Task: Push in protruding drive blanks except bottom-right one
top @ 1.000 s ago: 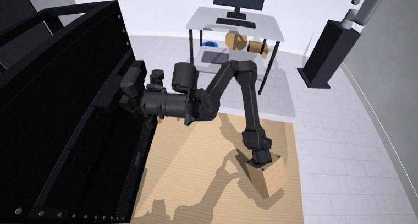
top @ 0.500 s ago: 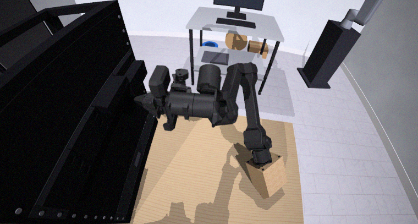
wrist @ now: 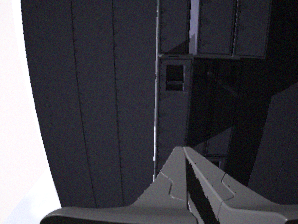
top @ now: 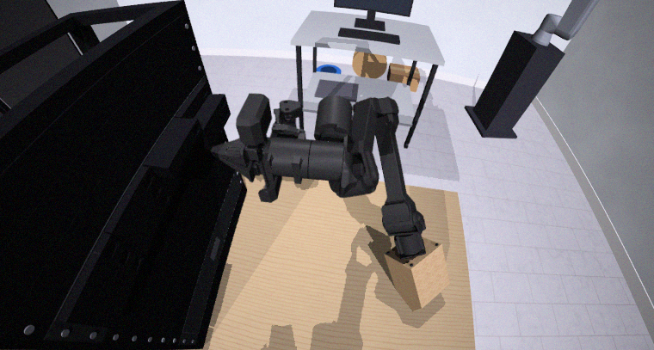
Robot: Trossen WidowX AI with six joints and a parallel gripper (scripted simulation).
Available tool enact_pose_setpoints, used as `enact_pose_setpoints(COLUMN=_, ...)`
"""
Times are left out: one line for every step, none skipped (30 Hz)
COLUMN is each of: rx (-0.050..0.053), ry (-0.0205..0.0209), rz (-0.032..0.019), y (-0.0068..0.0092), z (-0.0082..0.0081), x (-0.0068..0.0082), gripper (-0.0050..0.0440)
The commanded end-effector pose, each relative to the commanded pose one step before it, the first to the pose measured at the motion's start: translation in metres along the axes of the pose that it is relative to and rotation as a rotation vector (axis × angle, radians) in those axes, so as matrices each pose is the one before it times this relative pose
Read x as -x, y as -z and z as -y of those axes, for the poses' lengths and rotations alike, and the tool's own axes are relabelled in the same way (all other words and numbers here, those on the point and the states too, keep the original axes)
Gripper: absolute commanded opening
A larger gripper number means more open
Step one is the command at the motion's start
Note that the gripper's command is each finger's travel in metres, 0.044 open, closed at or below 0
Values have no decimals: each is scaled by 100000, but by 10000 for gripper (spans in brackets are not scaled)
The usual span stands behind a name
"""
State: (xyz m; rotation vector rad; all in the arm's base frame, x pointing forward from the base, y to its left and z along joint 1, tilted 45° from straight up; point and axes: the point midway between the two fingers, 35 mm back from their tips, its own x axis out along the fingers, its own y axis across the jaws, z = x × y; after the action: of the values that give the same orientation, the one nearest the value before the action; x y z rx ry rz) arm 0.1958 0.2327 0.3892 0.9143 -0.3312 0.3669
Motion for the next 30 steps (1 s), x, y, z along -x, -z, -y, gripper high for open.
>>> enact_pose_setpoints(rx=-537, ry=56, rz=744, y=-163, z=-322, x=-1278, gripper=0)
enact_pose_setpoints(rx=0, ry=-1, rz=1, y=0, z=-1, x=-633, gripper=0)
enact_pose_setpoints(rx=-1, ry=1, rz=-2, y=0, z=1, x=-606, gripper=0)
enact_pose_setpoints(rx=0, ry=1, rz=-1, y=0, z=0, x=-500, gripper=0)
enact_pose_setpoints(rx=1, ry=-1, rz=2, y=0, z=-1, x=-335, gripper=0)
enact_pose_setpoints(rx=-1, ry=2, rz=-2, y=0, z=1, x=-154, gripper=0)
enact_pose_setpoints(rx=0, ry=1, rz=-1, y=0, z=0, x=-26, gripper=0)
enact_pose_setpoints(rx=0, ry=0, rz=0, y=0, z=0, x=0, gripper=0)
enact_pose_setpoints(rx=0, ry=0, rz=0, y=0, z=0, x=0, gripper=0)
enact_pose_setpoints(rx=0, ry=0, rz=0, y=0, z=0, x=0, gripper=0)
enact_pose_setpoints(rx=0, ry=0, rz=0, y=0, z=0, x=0, gripper=0)
enact_pose_setpoints(rx=0, ry=0, rz=0, y=0, z=0, x=0, gripper=0)
enact_pose_setpoints(rx=0, ry=0, rz=0, y=0, z=0, x=0, gripper=0)
enact_pose_setpoints(rx=0, ry=0, rz=0, y=0, z=0, x=0, gripper=0)
enact_pose_setpoints(rx=0, ry=0, rz=0, y=0, z=0, x=0, gripper=0)
enact_pose_setpoints(rx=0, ry=0, rz=0, y=0, z=0, x=0, gripper=0)
enact_pose_setpoints(rx=0, ry=0, rz=0, y=0, z=0, x=0, gripper=0)
enact_pose_setpoints(rx=0, ry=0, rz=0, y=0, z=0, x=0, gripper=0)
enact_pose_setpoints(rx=0, ry=0, rz=0, y=0, z=0, x=0, gripper=0)
enact_pose_setpoints(rx=0, ry=0, rz=0, y=0, z=0, x=0, gripper=0)
enact_pose_setpoints(rx=0, ry=0, rz=0, y=0, z=0, x=0, gripper=0)
enact_pose_setpoints(rx=0, ry=0, rz=0, y=0, z=-2, x=-5, gripper=0)
enact_pose_setpoints(rx=0, ry=0, rz=0, y=-1, z=-14, x=-27, gripper=0)
enact_pose_setpoints(rx=0, ry=0, rz=0, y=-2, z=-28, x=-55, gripper=0)
enact_pose_setpoints(rx=0, ry=0, rz=0, y=-3, z=-39, x=-77, gripper=0)
enact_pose_setpoints(rx=0, ry=0, rz=0, y=-4, z=-43, x=-85, gripper=0)
enact_pose_setpoints(rx=0, ry=0, rz=0, y=-3, z=-38, x=-77, gripper=0)
enact_pose_setpoints(rx=0, ry=0, rz=0, y=-3, z=-27, x=-55, gripper=0)
enact_pose_setpoints(rx=0, ry=0, rz=0, y=-1, z=-13, x=-27, gripper=0)
enact_pose_setpoints(rx=0, ry=0, rz=0, y=0, z=-2, x=-5, gripper=0)
